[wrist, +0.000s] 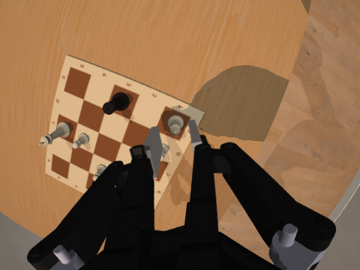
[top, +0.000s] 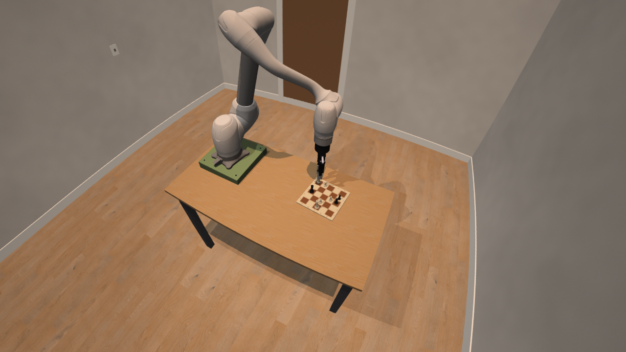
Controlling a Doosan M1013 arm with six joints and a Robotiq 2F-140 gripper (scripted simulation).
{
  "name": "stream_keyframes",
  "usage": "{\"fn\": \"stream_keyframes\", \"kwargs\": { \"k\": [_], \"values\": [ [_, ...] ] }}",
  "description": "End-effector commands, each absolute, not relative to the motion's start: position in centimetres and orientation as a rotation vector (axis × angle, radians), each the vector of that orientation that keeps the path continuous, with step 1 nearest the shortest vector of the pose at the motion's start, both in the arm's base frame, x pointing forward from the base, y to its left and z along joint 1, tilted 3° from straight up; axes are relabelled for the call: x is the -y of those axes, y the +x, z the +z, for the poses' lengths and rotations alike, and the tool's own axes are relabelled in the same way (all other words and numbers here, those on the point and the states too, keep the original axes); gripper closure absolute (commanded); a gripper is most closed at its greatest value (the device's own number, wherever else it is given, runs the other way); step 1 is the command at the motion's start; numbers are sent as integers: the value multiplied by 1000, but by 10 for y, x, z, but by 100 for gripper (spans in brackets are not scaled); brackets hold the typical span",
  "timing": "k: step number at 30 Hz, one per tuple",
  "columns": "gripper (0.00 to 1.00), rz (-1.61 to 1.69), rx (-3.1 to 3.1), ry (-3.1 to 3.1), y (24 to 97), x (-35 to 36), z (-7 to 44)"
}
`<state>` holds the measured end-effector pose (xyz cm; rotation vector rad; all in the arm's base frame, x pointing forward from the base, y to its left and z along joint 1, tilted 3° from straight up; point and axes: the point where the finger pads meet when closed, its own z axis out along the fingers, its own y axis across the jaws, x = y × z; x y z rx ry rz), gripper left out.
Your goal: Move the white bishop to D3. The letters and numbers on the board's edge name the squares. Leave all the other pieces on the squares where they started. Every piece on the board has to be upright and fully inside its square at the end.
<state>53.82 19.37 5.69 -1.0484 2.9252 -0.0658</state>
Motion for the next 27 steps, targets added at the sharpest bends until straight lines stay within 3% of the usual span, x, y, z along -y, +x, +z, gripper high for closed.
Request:
{"fn": "stream_keyframes", "kwargs": {
  "k": [1, 27],
  "values": [
    [78, -66, -2925, -1048, 538, -194, 54],
    [78, -66, -2925, -1048, 540, -193, 23]
  ]
}}
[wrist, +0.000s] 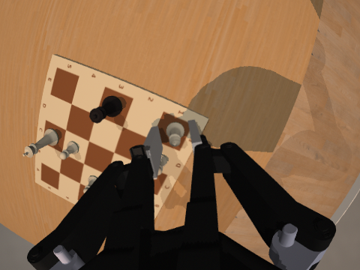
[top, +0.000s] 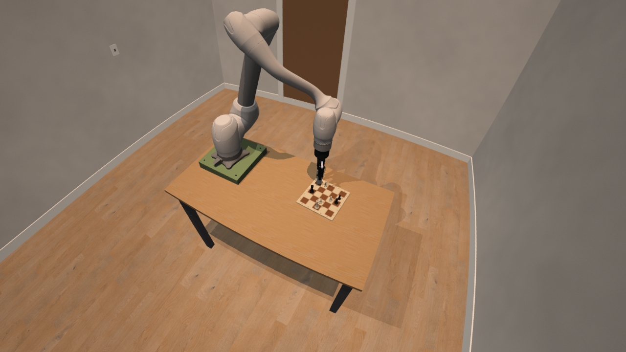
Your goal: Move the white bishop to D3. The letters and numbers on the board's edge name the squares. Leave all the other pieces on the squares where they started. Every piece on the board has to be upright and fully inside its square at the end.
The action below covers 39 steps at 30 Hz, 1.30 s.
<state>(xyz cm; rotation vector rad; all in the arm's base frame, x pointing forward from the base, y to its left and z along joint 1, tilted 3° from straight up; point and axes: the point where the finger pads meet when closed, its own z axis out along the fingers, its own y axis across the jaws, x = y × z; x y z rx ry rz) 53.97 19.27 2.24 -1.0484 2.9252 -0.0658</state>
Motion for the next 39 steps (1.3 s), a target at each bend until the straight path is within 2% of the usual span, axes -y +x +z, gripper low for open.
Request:
{"fn": "stream_keyframes", "kwargs": {
  "k": [1, 33, 34, 39],
  "values": [
    [78, -66, -2925, -1048, 540, -193, 23],
    [78, -66, -2925, -1048, 540, -193, 23],
    [100, -66, -2925, -1048, 540, -193, 23],
    [100, -66, -2925, -1048, 540, -193, 23]
  ]
}}
